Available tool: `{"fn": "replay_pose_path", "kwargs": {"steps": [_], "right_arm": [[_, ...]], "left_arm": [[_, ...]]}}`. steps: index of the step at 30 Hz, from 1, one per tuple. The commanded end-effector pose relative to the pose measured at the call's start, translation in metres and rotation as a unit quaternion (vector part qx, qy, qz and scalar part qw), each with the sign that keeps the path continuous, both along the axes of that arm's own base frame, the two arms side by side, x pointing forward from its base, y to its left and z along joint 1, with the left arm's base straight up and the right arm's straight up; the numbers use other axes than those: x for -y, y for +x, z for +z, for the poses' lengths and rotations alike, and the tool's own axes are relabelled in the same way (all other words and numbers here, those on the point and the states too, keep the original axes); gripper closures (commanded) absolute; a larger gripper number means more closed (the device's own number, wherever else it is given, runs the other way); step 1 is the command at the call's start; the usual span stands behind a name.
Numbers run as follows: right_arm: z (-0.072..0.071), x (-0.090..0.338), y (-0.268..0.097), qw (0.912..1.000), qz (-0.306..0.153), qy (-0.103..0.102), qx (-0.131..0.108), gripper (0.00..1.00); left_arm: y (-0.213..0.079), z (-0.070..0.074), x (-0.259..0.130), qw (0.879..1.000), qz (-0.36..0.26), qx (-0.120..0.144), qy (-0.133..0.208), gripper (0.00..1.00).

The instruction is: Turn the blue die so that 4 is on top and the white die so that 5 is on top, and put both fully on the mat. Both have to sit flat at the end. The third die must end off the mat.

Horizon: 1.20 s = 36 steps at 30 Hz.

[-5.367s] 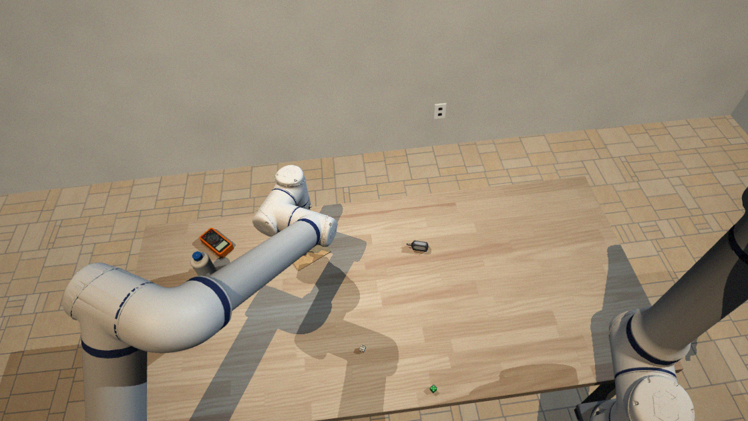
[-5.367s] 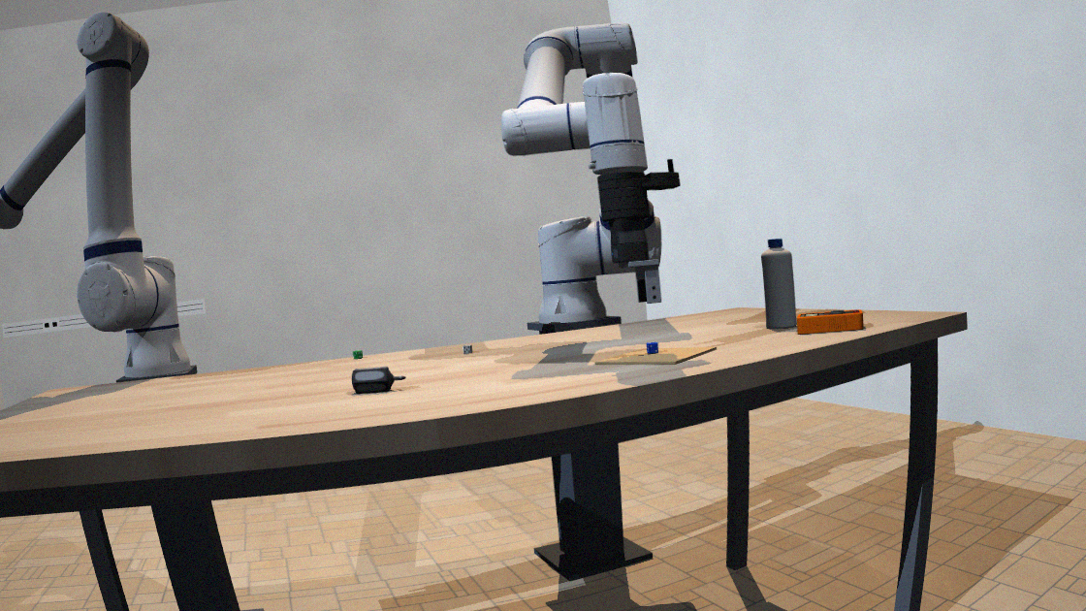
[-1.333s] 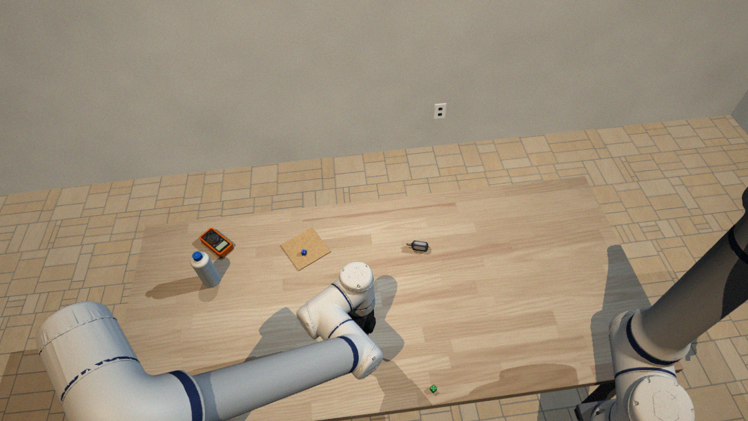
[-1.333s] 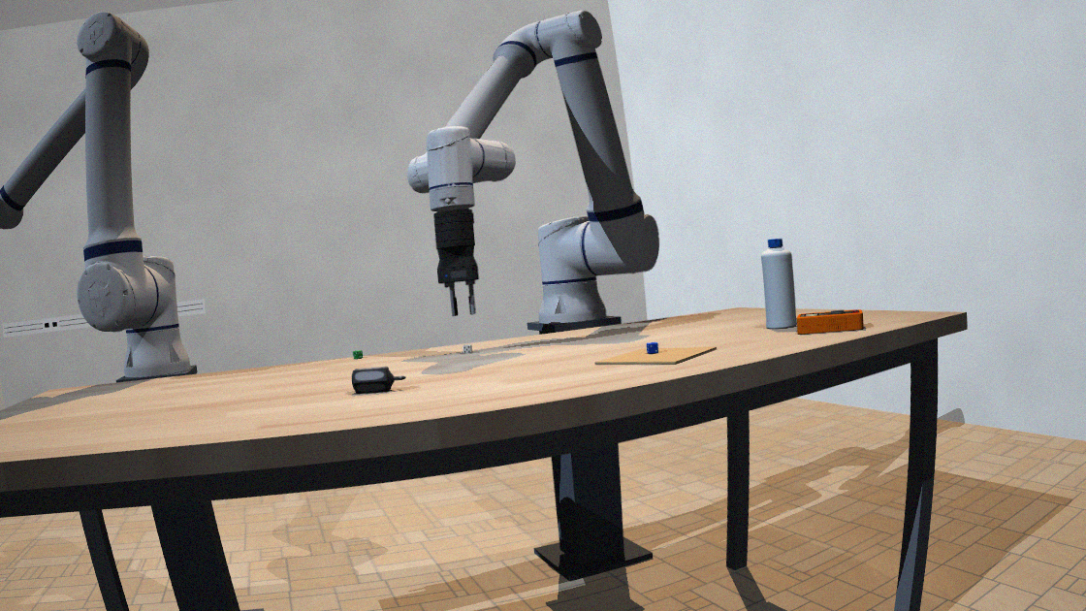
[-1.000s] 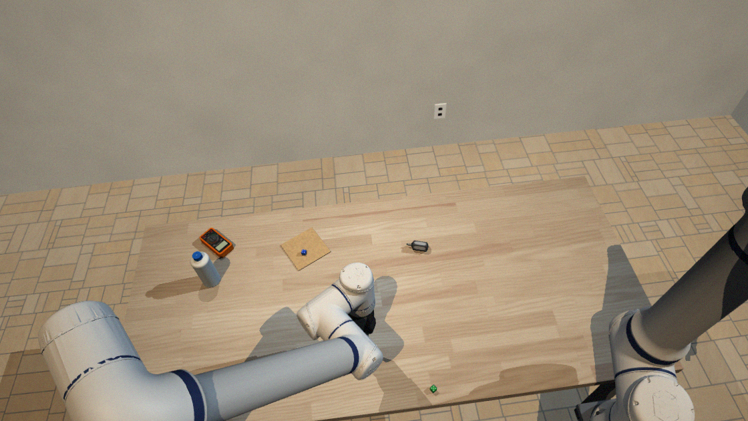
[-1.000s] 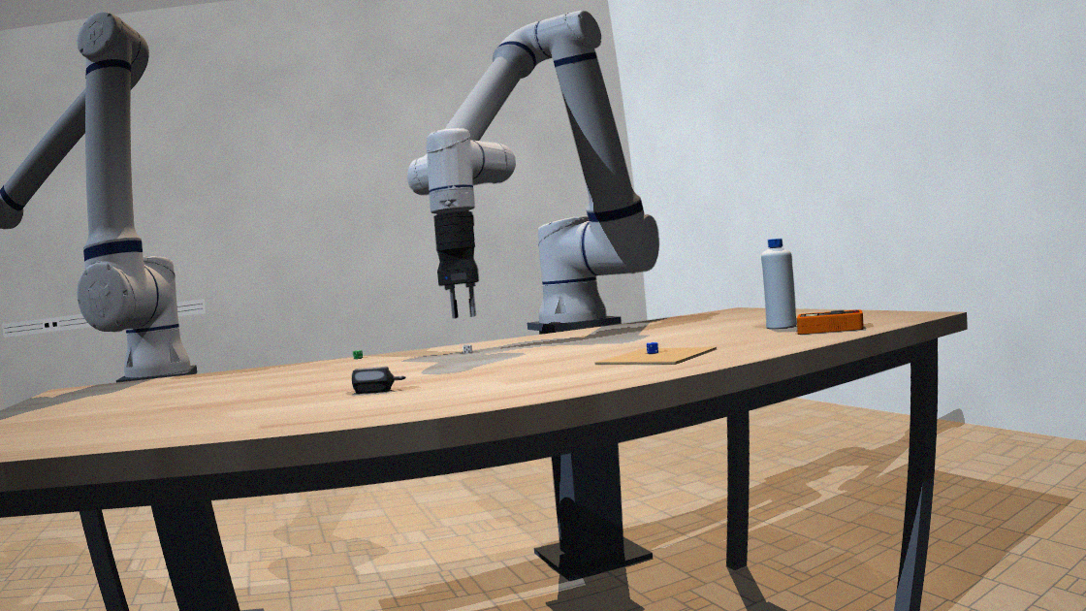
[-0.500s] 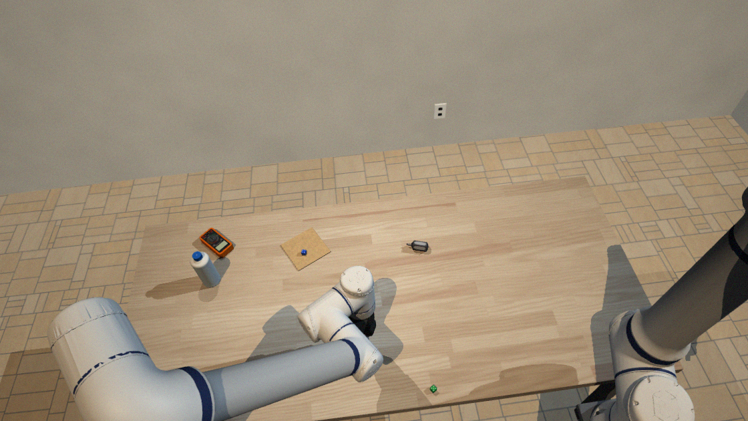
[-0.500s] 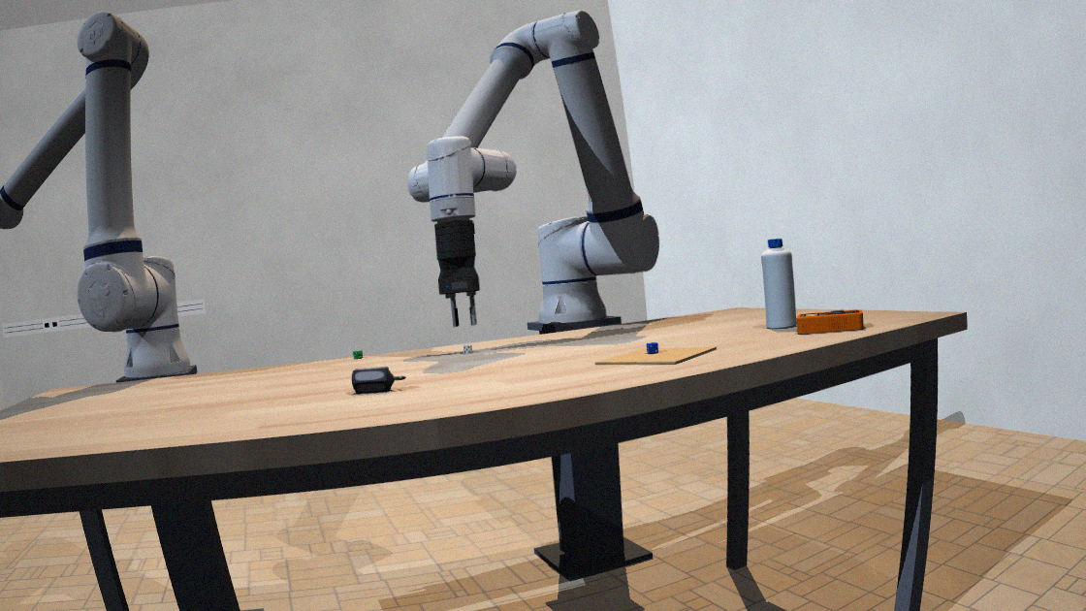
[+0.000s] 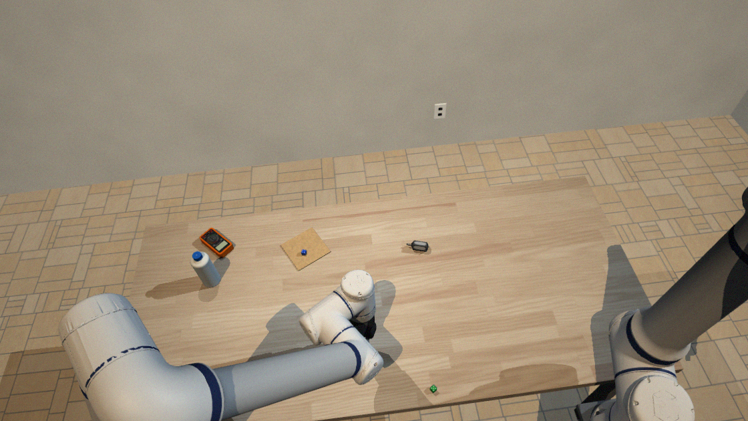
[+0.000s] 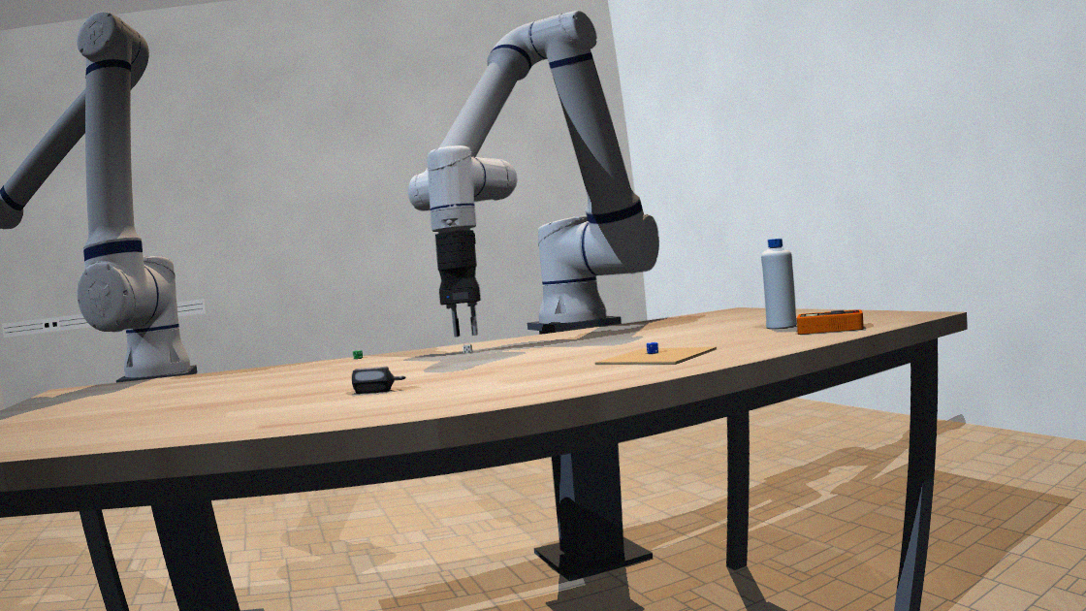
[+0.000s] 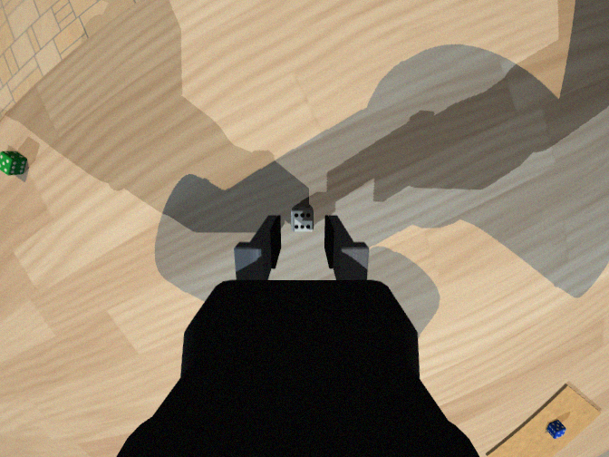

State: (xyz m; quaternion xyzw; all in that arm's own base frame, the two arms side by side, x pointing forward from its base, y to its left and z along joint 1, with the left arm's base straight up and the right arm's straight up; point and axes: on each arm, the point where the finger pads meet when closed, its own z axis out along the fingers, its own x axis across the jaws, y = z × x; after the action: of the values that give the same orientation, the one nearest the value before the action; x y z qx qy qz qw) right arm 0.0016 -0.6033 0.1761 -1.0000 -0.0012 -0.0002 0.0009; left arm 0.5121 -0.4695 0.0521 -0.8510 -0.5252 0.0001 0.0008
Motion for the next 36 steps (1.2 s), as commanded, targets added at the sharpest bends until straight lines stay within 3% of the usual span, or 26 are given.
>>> {"fn": "replay_pose_path", "kwargs": {"steps": [1, 36], "right_arm": [[0.0009, 0.0007, -0.0002, 1.0, 0.0, -0.001, 0.0, 0.0], [0.0009, 0.0007, -0.0002, 1.0, 0.0, -0.001, 0.0, 0.0]], "left_arm": [[0.0004, -0.0046, 0.0006, 1.0, 0.0, 0.001, -0.001, 0.36], [0.0006, -0.0106, 0.001, 1.0, 0.0, 0.001, -0.001, 0.36]]}}
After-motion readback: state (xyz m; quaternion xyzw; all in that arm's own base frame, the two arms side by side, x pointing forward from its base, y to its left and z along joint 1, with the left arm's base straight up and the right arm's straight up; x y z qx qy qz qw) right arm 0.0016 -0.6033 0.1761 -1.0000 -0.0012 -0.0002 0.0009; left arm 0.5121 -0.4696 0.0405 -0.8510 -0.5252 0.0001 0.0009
